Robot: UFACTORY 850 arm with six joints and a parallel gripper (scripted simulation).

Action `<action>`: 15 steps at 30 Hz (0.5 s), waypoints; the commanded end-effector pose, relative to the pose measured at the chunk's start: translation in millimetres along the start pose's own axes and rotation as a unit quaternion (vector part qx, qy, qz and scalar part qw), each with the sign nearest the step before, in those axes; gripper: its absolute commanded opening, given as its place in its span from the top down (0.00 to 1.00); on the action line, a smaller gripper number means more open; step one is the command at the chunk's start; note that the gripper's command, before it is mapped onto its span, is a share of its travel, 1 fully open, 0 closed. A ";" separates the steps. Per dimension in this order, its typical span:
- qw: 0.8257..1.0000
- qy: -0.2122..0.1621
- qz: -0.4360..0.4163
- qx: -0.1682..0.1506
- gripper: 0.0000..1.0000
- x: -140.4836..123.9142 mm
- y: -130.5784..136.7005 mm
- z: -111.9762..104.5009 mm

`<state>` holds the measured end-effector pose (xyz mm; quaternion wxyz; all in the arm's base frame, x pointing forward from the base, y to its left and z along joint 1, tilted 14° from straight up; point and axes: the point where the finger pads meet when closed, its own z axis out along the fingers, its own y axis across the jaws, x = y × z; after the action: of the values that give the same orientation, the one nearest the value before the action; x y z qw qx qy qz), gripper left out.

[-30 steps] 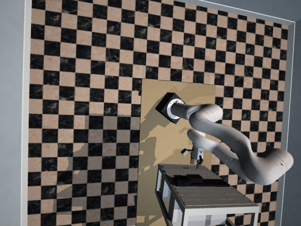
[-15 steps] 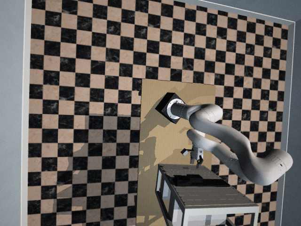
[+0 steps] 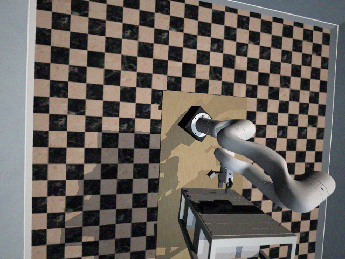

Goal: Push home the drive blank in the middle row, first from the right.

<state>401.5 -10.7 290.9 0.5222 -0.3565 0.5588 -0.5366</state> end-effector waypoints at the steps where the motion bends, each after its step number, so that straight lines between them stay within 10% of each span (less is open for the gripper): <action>1: 1.000 0.000 0.000 0.000 0.00 0.1 -0.3 0.0; 15: 1.000 0.001 0.001 0.001 0.00 44.4 -21.8 -24.2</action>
<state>385.8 -28.0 294.5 0.5212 -0.3539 0.5603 -0.5377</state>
